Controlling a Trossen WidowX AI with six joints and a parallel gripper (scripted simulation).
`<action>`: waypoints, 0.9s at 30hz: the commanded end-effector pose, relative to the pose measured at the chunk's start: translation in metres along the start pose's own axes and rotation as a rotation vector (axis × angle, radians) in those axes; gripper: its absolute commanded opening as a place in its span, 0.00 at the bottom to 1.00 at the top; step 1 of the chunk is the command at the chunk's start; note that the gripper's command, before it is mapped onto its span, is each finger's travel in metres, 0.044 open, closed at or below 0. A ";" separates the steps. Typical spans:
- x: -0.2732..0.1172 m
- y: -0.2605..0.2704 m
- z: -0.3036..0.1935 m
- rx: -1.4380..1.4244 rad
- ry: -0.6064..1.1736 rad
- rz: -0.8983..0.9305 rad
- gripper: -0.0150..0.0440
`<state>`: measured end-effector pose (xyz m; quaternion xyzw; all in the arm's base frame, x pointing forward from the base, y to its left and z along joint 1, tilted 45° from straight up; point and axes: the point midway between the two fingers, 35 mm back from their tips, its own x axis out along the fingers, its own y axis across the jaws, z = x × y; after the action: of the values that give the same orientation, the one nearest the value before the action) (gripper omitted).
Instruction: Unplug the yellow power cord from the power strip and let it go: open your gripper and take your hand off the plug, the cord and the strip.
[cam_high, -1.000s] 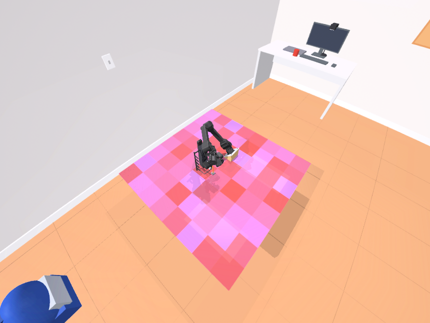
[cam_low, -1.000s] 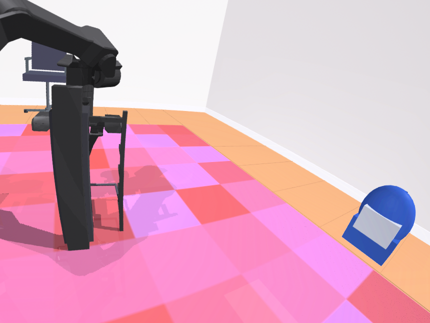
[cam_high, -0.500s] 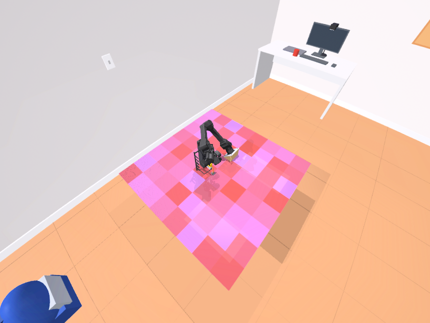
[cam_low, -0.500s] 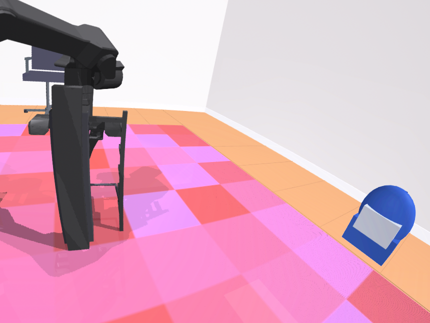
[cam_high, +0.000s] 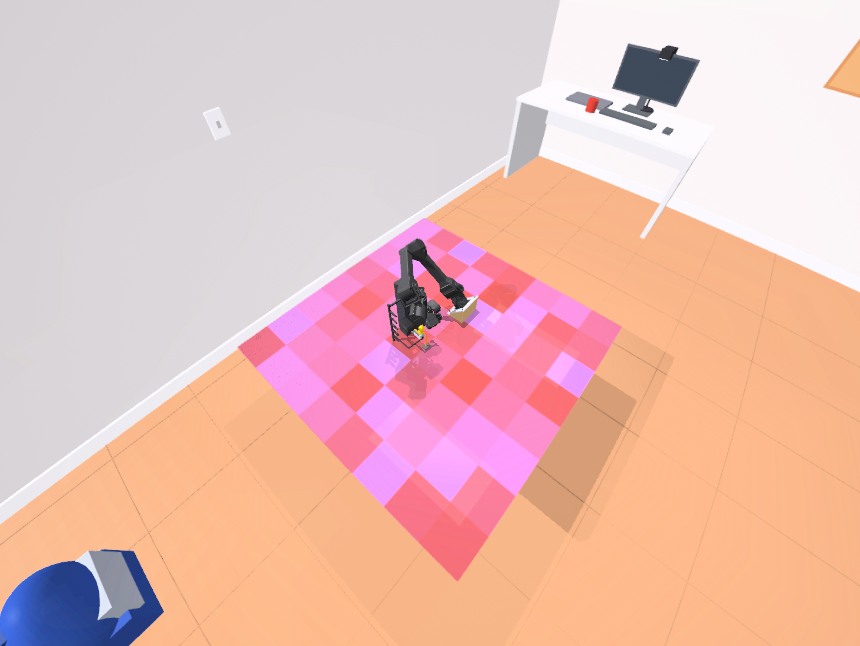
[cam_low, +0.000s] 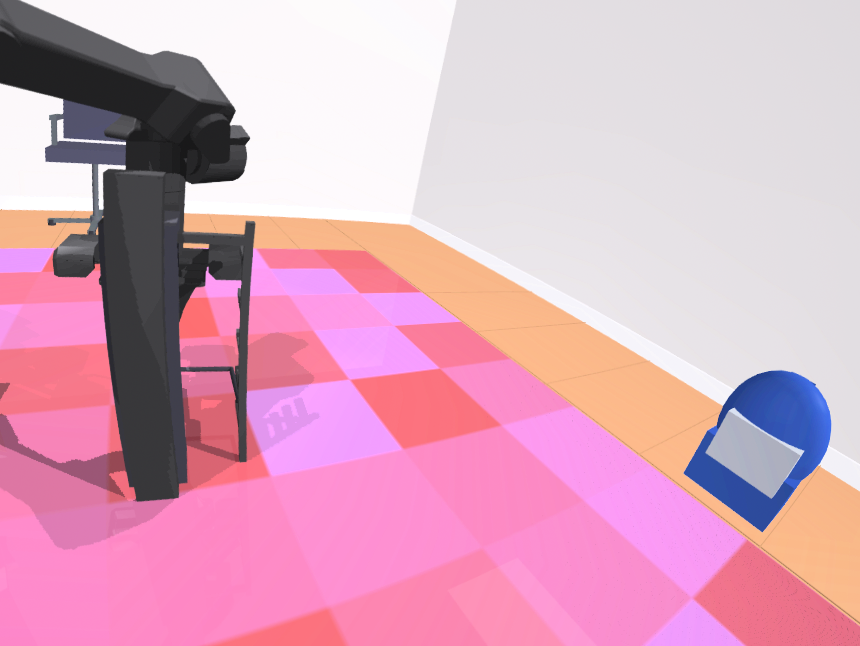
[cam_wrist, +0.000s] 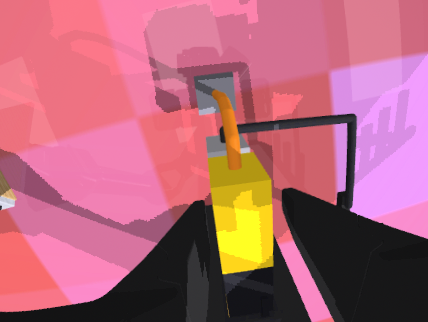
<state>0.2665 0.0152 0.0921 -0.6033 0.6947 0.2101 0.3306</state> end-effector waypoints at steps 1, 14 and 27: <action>0.007 0.001 -0.002 -0.002 0.003 0.000 0.53; 0.006 0.000 -0.001 0.000 0.001 0.001 0.30; 0.006 -0.001 0.009 0.000 0.000 0.001 0.25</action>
<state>0.2658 0.0101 0.0874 -0.6031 0.6972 0.2083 0.3269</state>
